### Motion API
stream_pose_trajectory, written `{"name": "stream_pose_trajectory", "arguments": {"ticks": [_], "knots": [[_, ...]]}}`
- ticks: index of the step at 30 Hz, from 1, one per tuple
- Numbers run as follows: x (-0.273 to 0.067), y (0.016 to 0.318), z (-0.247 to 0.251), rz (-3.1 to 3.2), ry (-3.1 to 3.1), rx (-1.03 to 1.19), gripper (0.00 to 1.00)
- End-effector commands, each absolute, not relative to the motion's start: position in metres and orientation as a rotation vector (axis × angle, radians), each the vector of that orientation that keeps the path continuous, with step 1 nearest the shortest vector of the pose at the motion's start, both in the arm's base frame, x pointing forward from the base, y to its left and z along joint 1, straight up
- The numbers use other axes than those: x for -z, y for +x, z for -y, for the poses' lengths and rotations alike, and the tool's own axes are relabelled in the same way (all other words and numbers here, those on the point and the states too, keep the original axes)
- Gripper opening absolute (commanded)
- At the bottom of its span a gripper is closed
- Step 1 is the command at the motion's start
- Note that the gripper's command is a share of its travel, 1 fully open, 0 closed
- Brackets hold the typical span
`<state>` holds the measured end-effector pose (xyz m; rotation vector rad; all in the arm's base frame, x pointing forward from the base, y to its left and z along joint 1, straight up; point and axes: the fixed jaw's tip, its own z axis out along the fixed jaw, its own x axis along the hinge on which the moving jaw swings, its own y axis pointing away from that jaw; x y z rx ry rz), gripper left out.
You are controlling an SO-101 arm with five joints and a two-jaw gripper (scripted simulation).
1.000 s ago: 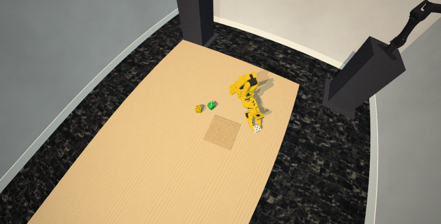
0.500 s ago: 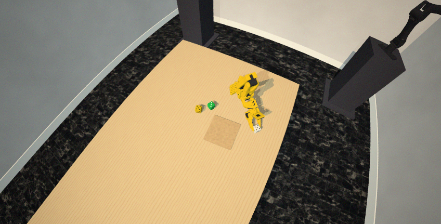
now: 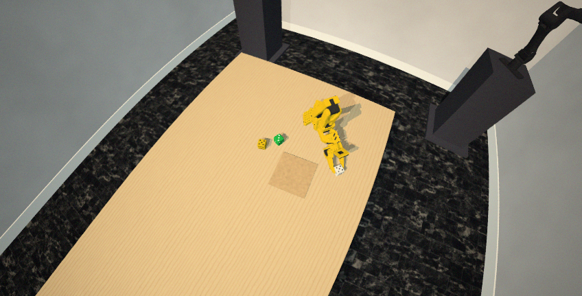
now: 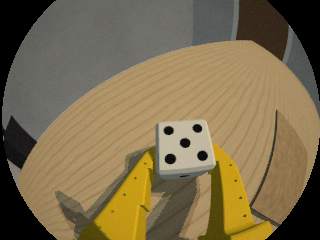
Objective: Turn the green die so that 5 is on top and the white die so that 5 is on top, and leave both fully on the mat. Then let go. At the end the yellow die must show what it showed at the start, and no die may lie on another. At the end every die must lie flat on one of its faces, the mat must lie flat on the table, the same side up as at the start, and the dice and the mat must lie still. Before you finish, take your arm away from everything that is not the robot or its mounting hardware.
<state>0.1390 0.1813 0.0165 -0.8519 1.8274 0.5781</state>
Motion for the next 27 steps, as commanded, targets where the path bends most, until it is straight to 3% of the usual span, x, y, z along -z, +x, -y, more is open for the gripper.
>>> {"name": "stream_pose_trajectory", "arguments": {"ticks": [1,8,19,27], "knots": [[-0.0217,0.1427,-0.1833,-1.793,-0.838,-0.58,0.04],[-0.0217,0.1427,-0.1833,-1.793,-0.838,-0.58,0.16],[-0.0217,0.1427,-0.1833,-1.793,-0.838,-0.58,0.18],[-0.0217,0.1427,-0.1833,-1.793,-0.838,-0.58,0.25]]}}
